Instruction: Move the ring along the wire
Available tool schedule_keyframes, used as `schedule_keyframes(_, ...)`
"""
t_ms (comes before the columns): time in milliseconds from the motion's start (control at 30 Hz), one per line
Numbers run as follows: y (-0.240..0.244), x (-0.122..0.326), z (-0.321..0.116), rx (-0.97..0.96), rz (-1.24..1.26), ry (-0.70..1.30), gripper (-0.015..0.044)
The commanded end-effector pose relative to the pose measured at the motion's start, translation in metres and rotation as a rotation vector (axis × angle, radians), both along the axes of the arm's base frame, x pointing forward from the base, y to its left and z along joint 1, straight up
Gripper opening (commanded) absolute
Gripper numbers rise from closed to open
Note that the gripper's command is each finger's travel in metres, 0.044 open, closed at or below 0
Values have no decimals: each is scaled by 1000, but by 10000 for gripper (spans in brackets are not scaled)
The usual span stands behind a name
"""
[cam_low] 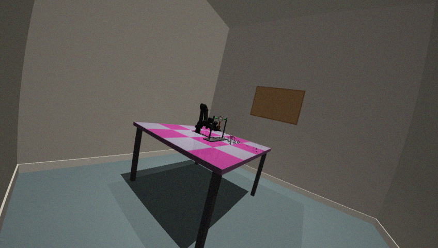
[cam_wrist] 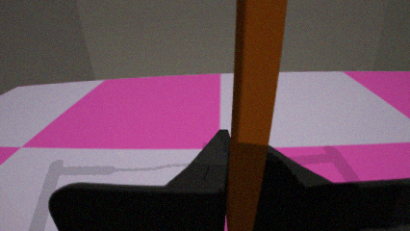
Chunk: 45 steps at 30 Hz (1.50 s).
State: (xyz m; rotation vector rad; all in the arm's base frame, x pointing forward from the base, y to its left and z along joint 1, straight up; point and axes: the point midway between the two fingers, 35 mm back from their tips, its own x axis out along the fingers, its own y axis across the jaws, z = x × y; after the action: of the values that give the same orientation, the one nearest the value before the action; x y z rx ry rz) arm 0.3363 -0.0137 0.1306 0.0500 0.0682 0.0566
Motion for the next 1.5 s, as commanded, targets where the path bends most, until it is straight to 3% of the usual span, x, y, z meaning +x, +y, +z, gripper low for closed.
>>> schedule_keyframes(0, 8, -1, 1, 21, 38, -2, -150)
schedule_keyframes(567, 26, -4, 3, 34, 103, -6, -150)
schedule_keyframes(1467, 33, -5, 3, -113, 105, -27, -150)
